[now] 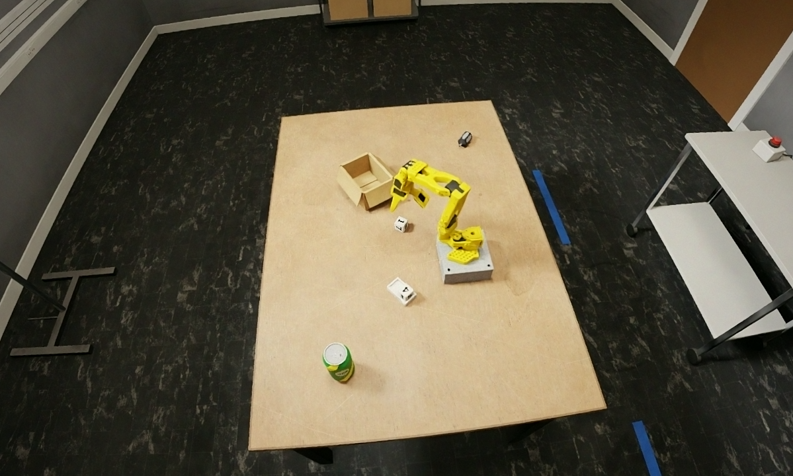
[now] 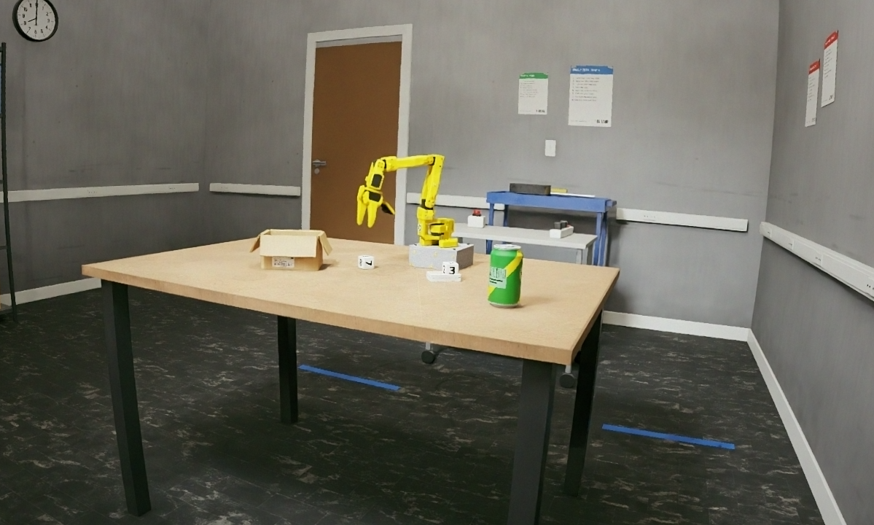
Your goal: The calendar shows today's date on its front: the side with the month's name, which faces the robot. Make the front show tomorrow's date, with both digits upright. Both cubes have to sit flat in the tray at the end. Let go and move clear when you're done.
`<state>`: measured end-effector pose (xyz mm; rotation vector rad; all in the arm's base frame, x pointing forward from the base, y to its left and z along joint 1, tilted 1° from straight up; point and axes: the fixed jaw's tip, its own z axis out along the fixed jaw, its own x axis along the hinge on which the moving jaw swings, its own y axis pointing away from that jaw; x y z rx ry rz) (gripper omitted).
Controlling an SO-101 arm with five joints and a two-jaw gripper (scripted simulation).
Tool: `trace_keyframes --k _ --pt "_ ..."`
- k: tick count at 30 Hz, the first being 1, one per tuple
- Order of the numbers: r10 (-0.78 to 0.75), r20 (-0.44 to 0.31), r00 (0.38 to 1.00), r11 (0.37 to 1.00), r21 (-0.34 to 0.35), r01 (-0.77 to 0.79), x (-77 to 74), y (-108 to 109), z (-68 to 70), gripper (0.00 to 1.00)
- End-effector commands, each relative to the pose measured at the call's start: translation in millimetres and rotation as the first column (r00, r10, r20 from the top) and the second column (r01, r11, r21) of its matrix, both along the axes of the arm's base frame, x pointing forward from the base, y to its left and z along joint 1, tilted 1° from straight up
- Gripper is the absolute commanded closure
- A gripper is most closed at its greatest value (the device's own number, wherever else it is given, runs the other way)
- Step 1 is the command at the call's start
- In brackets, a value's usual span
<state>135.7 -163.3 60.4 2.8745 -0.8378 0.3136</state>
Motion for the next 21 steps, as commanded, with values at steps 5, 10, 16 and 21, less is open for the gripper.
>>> trace_keyframes --k 5,10,16,21 --pt "0.008 0.14 0.99 0.987 -0.159 0.014 4.6 -8.0 41.2 0.65" --pt "0.013 0.168 0.986 0.982 -0.19 0.019 5.0 -8.4 49.3 0.65" --pt "0.013 0.168 0.986 0.981 -0.191 0.02 5.0 -8.4 49.5 0.65" --pt "0.003 0.173 0.985 0.982 -0.187 0.03 5.0 -8.4 49.3 0.65"
